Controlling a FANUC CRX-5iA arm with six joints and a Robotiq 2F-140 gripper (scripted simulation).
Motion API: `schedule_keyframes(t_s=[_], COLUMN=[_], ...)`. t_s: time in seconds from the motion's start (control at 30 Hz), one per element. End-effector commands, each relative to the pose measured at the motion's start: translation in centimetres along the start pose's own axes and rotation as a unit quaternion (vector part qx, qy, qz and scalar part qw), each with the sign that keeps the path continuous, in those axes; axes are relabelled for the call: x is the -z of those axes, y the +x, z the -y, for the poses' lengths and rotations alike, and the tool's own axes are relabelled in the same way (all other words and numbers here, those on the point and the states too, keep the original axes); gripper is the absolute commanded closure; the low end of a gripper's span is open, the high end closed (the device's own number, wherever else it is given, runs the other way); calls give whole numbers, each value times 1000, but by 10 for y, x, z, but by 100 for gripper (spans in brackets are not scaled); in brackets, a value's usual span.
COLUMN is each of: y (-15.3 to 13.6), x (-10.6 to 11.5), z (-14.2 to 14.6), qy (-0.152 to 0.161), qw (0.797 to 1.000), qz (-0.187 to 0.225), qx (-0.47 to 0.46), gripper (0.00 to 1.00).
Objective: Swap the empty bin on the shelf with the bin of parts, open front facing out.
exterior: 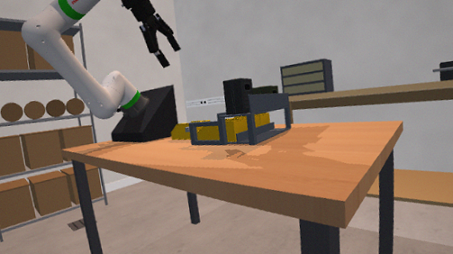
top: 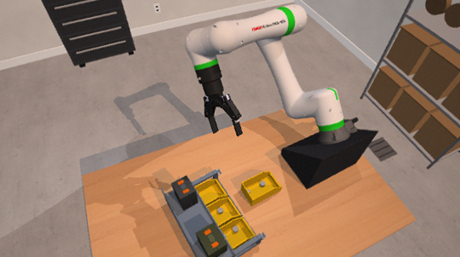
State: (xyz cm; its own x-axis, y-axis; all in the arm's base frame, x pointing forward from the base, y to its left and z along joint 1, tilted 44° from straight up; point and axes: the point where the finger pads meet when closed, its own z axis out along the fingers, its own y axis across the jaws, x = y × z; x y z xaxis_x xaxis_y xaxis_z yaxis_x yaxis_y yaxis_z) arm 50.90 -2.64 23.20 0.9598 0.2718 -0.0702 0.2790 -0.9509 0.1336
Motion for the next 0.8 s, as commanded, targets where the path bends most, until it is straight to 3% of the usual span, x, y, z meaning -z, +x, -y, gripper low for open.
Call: schedule_keyframes(t_s=[0.0, 0.2, 0.27, 0.37, 0.57, 0.77], y=[5, 11, 11, 15, 25, 35], x=[-26, -54, -54, -67, -89, -109], z=[-14, -28, -28, -34, -42, -44], qy=[-47, -101, -101, -124, -162, -189], qw=[994, 965, 965, 942, 879, 796], qz=[14, 47, 47, 66, 107, 149], qx=[101, 237, 237, 305, 436, 555], gripper=[0, 0, 0, 0, 0, 0])
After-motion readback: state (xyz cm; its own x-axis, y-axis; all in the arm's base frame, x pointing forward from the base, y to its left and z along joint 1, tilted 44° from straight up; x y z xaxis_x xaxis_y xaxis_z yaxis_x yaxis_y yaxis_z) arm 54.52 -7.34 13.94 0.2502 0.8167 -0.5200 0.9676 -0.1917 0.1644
